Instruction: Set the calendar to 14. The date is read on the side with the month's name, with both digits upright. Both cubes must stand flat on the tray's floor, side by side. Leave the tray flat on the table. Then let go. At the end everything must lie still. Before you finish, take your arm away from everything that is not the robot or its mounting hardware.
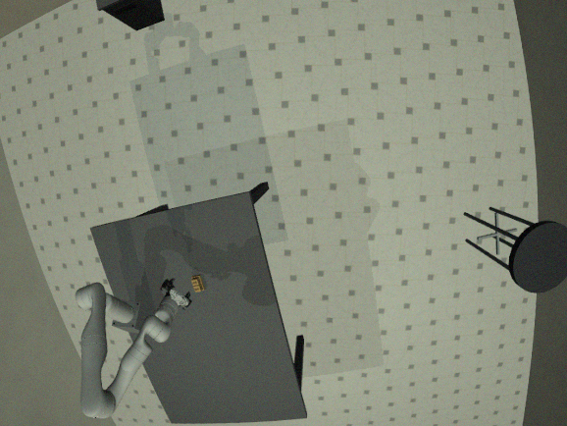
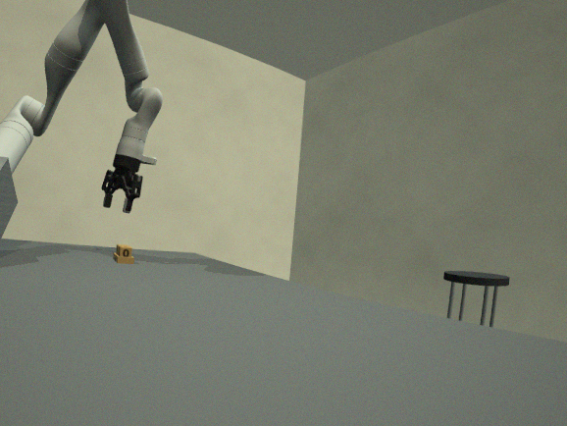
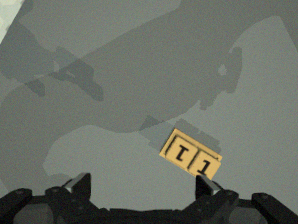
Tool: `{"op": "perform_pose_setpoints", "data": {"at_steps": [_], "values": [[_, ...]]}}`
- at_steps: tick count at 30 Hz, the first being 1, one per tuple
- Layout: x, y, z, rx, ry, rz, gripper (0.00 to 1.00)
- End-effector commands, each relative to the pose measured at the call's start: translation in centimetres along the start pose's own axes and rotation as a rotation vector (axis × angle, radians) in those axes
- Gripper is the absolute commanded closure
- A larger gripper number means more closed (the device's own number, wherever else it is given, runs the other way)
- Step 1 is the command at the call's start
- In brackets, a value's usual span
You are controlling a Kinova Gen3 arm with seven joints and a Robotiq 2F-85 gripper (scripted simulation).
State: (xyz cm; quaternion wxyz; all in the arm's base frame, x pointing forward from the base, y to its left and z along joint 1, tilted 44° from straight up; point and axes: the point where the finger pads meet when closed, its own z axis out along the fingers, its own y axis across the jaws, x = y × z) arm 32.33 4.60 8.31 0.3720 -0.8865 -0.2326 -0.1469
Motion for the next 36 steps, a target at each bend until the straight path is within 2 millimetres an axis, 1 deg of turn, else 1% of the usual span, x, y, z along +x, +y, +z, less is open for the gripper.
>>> {"op": "perform_pose_setpoints", "data": {"at_steps": [1,8,10,25,27,36], "values": [[-0.1,0.0,0.1,-0.008,-0.01,0.077,0.0],[-0.1,-0.2,0.7,0.0,-0.013,0.386,0.0],[-0.1,-0.2,0.7,0.0,-0.013,0.386,0.0],[0.1,0.3,1.5,-0.007,0.003,1.055,0.0],[0.1,0.3,1.5,-0.007,0.003,1.055,0.0],[0.3,1.1,1.7,-0.017,0.032,1.413,0.0]]}}
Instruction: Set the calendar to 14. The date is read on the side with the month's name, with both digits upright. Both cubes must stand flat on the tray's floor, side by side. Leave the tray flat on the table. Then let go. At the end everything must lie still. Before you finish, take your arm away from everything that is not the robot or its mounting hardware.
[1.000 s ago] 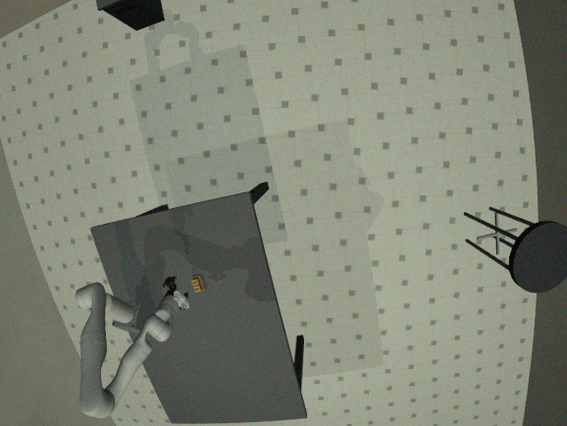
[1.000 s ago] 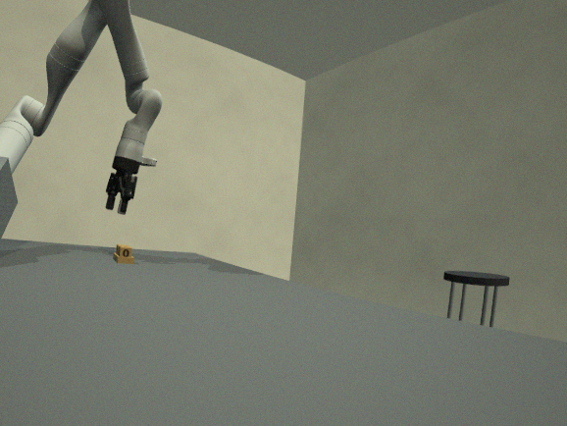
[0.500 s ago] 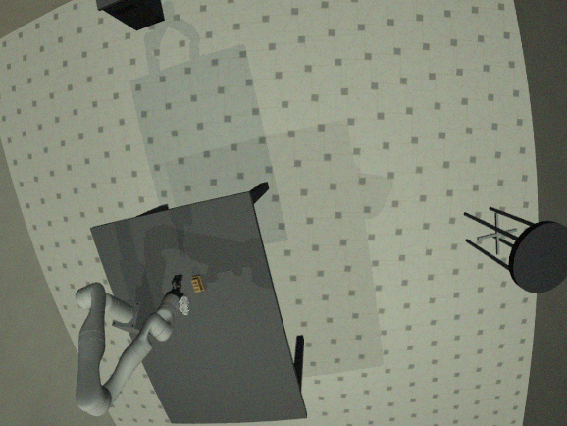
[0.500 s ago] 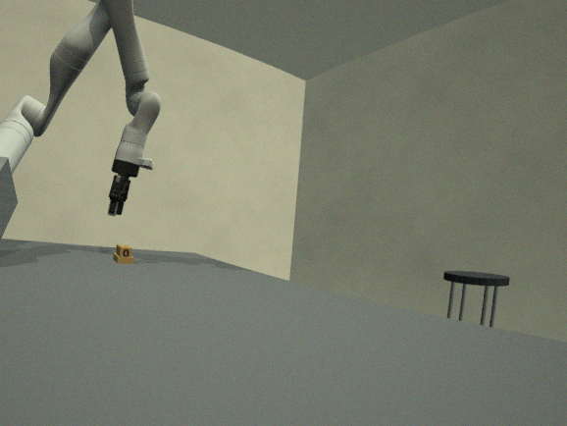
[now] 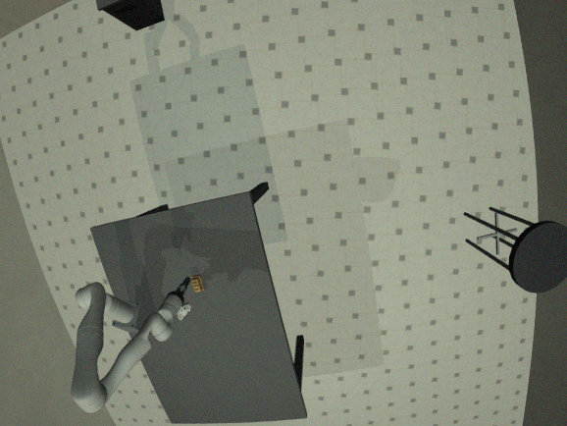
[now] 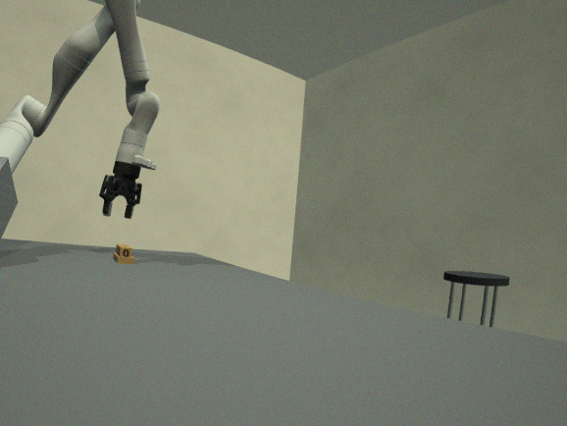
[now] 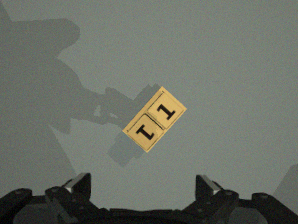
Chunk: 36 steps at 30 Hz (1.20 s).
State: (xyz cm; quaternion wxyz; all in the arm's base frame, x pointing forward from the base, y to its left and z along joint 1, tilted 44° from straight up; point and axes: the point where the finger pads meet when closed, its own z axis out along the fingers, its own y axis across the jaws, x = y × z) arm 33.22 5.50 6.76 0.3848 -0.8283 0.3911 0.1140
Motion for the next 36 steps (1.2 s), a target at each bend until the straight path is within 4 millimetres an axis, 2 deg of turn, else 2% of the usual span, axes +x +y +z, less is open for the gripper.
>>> {"op": "perform_pose_setpoints", "data": {"at_steps": [1,6,8,21,36], "values": [[0.4,0.1,-0.1,-0.011,0.02,0.064,0.0],[0.9,0.1,-0.1,-0.003,0.037,0.231,0.0],[0.9,0.1,-0.1,-0.003,0.037,0.231,0.0],[2.2,0.1,-0.2,0.022,0.076,0.547,0.0],[2.9,0.1,-0.4,0.038,0.094,0.688,0.0]]}}
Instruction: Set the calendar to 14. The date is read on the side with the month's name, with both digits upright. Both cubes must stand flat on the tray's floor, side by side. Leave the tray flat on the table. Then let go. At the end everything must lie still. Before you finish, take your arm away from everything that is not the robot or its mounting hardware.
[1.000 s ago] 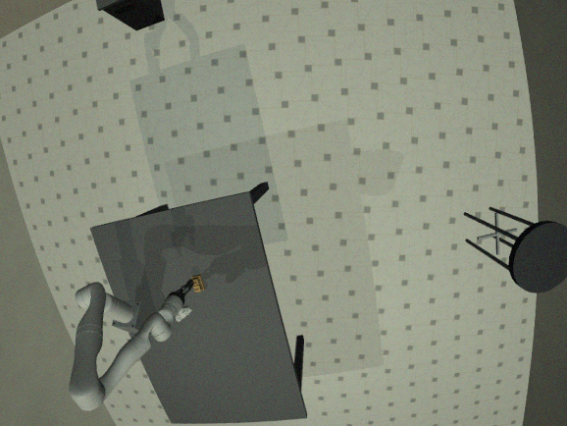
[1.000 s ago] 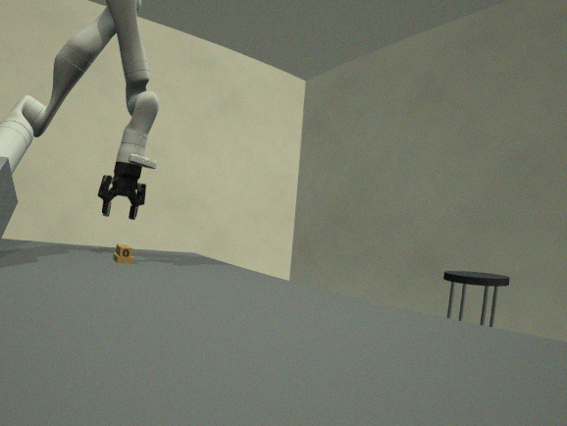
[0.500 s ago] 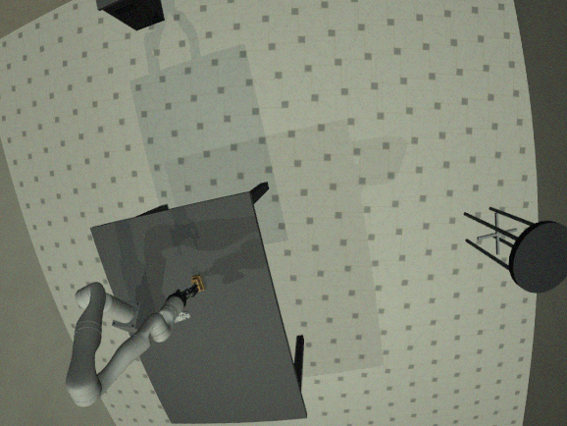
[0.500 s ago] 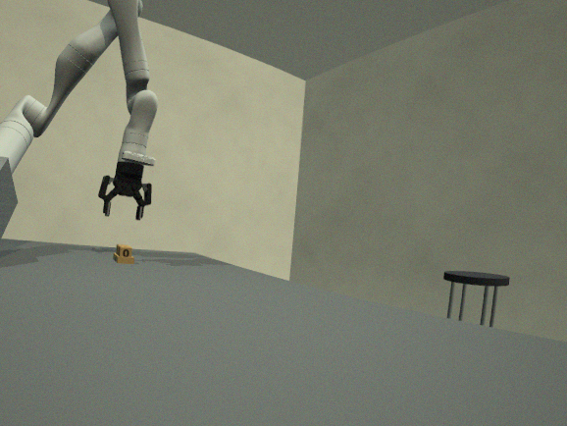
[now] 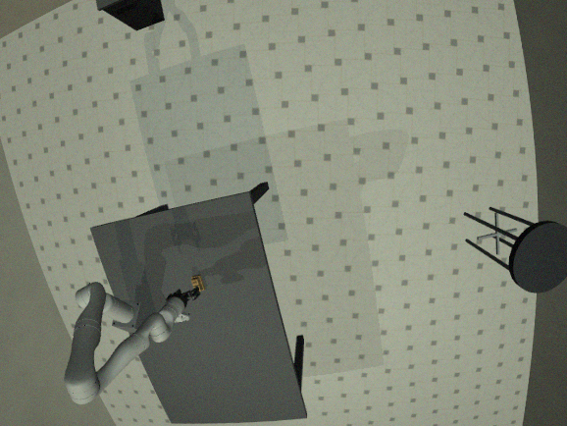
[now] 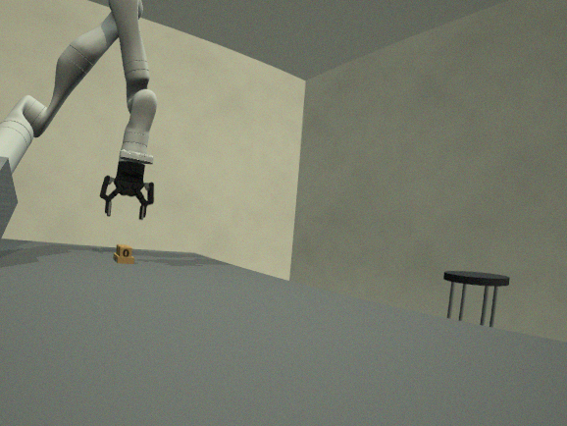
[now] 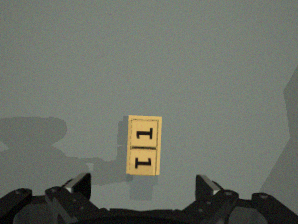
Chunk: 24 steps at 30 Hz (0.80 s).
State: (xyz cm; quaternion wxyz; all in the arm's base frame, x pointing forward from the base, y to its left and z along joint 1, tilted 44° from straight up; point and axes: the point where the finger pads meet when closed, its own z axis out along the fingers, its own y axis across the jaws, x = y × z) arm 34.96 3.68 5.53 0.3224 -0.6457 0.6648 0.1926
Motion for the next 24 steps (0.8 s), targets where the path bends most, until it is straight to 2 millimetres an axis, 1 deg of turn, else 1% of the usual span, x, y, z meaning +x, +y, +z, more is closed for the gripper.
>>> {"op": "perform_pose_setpoints", "data": {"at_steps": [1,14,15,24], "values": [[0.08,-0.07,-0.07,0.002,0.005,0.008,0.0],[0.15,-0.12,-0.08,0.004,0.007,0.024,0.0],[0.15,-0.12,-0.08,0.004,0.007,0.024,0.52],[0.15,-0.12,-0.08,0.004,0.007,0.024,0.52]]}}
